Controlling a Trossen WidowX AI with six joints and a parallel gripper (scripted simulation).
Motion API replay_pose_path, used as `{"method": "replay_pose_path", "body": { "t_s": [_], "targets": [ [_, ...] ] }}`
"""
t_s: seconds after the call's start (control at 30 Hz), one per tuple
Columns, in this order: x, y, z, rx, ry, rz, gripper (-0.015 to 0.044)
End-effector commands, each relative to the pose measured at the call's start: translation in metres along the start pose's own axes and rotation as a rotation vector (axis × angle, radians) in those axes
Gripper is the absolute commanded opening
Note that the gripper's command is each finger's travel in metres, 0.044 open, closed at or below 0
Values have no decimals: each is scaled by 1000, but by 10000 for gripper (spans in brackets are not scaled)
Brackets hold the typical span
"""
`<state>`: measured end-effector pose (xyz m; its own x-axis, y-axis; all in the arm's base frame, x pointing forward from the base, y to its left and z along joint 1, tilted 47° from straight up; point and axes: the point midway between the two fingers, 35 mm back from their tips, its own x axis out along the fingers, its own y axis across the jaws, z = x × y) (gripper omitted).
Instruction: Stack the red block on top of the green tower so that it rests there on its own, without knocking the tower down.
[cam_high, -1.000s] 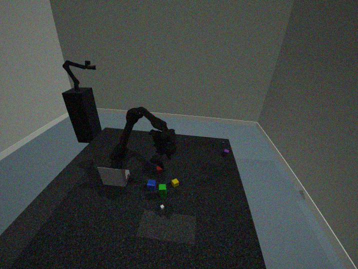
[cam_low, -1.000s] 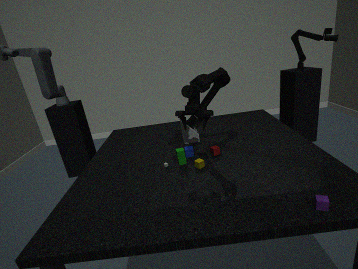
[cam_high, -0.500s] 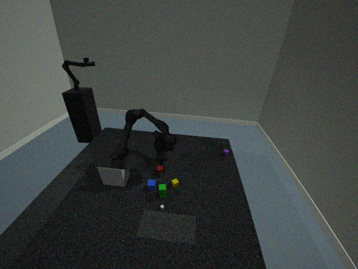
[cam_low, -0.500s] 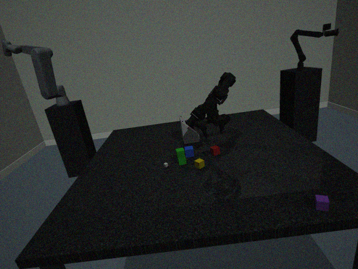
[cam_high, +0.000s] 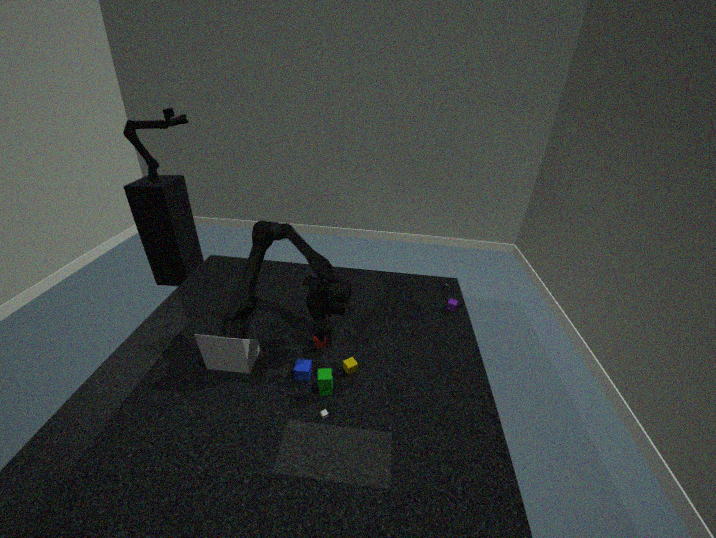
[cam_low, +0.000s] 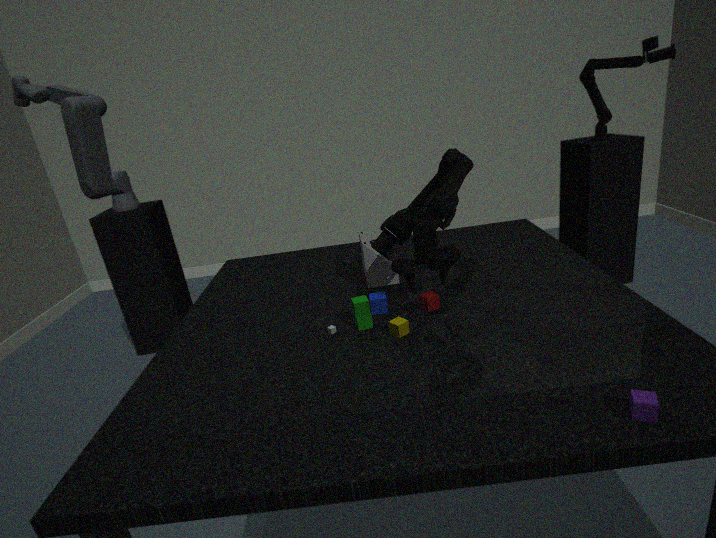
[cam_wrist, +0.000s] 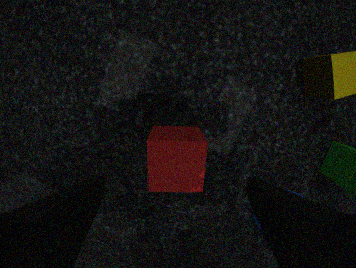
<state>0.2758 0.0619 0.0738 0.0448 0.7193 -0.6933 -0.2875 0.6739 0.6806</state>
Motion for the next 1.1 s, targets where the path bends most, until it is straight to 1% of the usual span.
{"method": "replay_pose_path", "body": {
  "t_s": [0.0,1.07],
  "targets": [
    [3,0,1,4,-12,2,440],
    [50,0,1,4,-12,4,440]
  ]
}}
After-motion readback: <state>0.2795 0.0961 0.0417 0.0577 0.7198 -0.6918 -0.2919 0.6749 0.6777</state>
